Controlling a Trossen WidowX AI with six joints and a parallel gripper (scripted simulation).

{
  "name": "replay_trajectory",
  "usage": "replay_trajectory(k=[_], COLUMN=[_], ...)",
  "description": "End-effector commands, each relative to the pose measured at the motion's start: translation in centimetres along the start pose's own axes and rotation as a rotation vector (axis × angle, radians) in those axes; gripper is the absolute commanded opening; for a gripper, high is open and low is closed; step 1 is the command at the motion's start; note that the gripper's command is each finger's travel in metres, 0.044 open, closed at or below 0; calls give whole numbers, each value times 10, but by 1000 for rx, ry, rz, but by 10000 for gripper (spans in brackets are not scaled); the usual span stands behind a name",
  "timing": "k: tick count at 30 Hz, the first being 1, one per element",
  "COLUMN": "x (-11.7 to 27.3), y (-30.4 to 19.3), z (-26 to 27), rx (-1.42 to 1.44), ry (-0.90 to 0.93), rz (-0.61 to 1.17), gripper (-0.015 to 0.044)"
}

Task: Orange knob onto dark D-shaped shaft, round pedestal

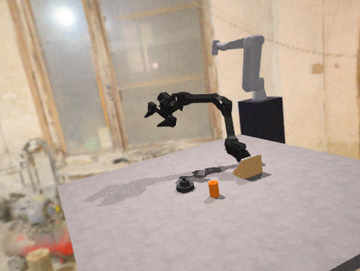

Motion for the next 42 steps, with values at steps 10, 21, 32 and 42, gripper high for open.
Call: replay_trajectory(k=[10,21,32,42], x=[-120,-168,-181,-164], y=[52,108,158,194], z=[94,180,271,351], rx=[-596,-851,-917,-886], ry=[538,733,615,272], rz=[195,623,1081,1328], gripper=[440,440,440,440])
Point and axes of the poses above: the point midway between the two fingers, 35 mm back from their tips, its own x axis back along the fingers, its own z axis across the jaws, y = z × x, the point moved 7 cm from there along x, back along the fingers, and after that the axes turned 4 degrees about x, right-handed, at the moved point
